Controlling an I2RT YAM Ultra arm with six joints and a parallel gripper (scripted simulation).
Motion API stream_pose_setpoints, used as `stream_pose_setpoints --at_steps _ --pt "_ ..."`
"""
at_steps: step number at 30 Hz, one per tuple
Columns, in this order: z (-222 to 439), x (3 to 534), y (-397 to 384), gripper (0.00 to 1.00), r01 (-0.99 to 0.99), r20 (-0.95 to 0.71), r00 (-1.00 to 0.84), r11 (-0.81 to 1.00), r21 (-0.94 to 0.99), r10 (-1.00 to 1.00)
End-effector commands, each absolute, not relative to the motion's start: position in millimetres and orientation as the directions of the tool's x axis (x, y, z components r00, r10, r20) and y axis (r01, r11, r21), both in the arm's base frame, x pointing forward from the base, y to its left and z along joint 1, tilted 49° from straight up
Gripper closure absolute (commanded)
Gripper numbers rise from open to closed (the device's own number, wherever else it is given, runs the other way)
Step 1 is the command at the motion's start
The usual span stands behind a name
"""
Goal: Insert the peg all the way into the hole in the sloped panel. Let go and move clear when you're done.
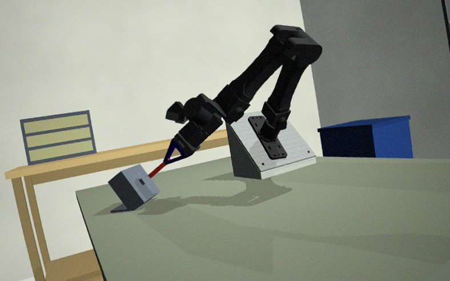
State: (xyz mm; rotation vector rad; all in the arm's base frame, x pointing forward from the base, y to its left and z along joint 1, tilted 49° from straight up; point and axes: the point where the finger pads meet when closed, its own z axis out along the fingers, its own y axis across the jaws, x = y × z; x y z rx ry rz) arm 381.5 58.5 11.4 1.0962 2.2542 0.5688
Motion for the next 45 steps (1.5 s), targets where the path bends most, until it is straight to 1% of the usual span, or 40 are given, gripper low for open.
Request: stream_pose_setpoints --at_steps 1,11,31,45 --pt "18.8 385.3 44.0 1.0 0.572 -0.325 -0.469 0.563 0.596 0.821" --pt "12.7 396.2 45.6 1.0 0.572 -0.325 -0.469 0.563 0.596 0.821" --pt "34.3 394.8 46.4 1.0 0.572 -0.325 -0.469 0.563 0.596 0.821" --pt "23.7 403.7 47.5 1.0 0.572 -0.325 -0.469 0.563 0.596 0.821"
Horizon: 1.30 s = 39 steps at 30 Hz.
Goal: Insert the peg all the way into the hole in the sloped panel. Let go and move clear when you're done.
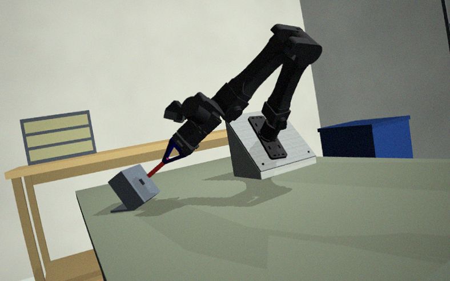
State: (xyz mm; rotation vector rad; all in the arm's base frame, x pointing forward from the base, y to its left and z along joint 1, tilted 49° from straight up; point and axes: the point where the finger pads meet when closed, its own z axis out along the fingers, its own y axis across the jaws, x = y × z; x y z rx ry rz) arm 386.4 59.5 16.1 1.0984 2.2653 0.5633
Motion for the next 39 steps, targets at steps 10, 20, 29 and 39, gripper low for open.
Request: stream_pose_setpoints --at_steps 10,20,29,39 --pt "25.6 408.1 48.3 1.0 0.572 -0.325 -0.469 0.563 0.596 0.821" --pt "19.5 408.1 48.6 1.0 0.572 -0.325 -0.469 0.563 0.596 0.821" --pt "12.8 408.6 48.7 1.0 0.572 -0.325 -0.469 0.563 0.596 0.821" --pt "6.1 411.0 49.0 1.0 0.572 -0.325 -0.469 0.563 0.596 0.821"
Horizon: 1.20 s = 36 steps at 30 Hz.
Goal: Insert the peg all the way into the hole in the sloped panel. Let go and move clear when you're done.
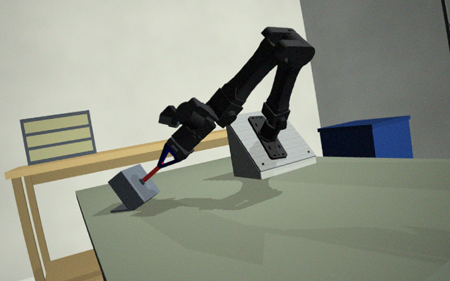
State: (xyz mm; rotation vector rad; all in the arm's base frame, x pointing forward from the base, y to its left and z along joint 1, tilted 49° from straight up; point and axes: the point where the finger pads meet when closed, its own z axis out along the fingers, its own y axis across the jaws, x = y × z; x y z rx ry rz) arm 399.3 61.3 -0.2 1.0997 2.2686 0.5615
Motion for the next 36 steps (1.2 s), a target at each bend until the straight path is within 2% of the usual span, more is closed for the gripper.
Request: stream_pose_setpoints --at_steps 1,36 --pt "5.6 411.5 49.0 1.0 0.572 -0.325 -0.469 0.563 0.596 0.821" --pt "2.1 424.0 49.8 1.0 0.572 -0.326 -0.468 0.563 0.597 0.821"
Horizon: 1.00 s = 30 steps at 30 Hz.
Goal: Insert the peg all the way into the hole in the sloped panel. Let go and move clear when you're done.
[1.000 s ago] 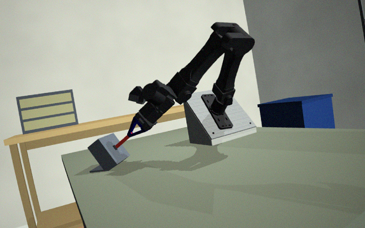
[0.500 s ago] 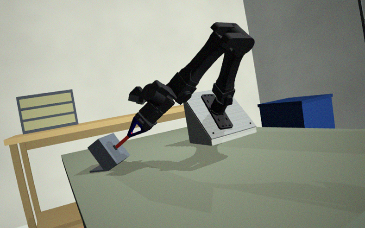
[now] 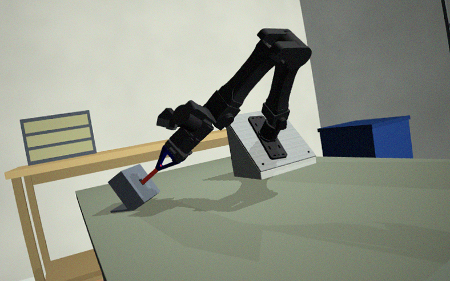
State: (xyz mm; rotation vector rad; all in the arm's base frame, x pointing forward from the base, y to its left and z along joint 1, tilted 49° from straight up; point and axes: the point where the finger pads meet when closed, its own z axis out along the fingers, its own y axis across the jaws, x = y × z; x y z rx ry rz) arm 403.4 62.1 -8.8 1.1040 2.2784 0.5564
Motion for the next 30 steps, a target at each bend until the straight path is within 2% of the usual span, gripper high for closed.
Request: stream_pose_setpoints --at_steps 1,29,30 --pt "1.5 424.8 49.9 1.0 0.572 -0.326 -0.468 0.563 0.597 0.821" --pt "-11.6 442.8 50.1 1.0 0.572 -0.326 -0.468 0.562 0.597 0.822" --pt "-21.0 423.3 62.2 1.0 0.583 -0.292 -0.511 0.575 0.574 0.809"
